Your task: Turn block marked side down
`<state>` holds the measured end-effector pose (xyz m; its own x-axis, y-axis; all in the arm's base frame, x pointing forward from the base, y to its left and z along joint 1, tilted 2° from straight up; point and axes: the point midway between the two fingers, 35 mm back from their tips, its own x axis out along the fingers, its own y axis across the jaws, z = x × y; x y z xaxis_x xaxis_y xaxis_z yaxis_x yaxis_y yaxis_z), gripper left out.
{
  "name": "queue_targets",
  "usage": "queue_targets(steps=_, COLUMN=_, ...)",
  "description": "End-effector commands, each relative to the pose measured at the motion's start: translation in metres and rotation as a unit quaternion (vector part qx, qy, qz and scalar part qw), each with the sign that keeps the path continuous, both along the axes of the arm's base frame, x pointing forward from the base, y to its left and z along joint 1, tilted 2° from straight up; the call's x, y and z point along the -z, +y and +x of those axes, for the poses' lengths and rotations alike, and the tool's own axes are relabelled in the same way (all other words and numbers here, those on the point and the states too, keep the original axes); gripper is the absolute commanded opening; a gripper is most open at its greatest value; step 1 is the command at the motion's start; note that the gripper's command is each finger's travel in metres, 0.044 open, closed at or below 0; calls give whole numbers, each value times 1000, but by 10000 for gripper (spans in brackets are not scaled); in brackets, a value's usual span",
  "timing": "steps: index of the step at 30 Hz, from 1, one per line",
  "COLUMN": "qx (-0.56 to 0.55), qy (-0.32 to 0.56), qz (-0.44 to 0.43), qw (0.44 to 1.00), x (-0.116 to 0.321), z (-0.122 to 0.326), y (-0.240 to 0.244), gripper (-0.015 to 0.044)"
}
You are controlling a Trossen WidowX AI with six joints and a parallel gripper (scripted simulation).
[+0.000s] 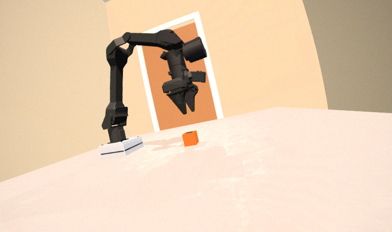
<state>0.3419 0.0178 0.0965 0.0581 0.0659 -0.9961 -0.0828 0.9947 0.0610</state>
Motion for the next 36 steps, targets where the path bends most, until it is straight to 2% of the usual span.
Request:
queue_targets(steps=1, qx=-27, qy=13, qz=-15, qw=999, x=-2, z=-12, y=-9, gripper=440)
queue_targets(steps=5, qx=-27, qy=13, qz=-15, qw=999, x=1, z=-12, y=-9, gripper=440)
queue_targets(steps=9, qx=-27, qy=13, qz=-15, qw=999, x=33, z=-11, y=-8, gripper=440)
queue_targets(steps=36, qx=-27, qy=13, qz=-15, qw=999, x=75, z=-9, y=-7, gripper=440)
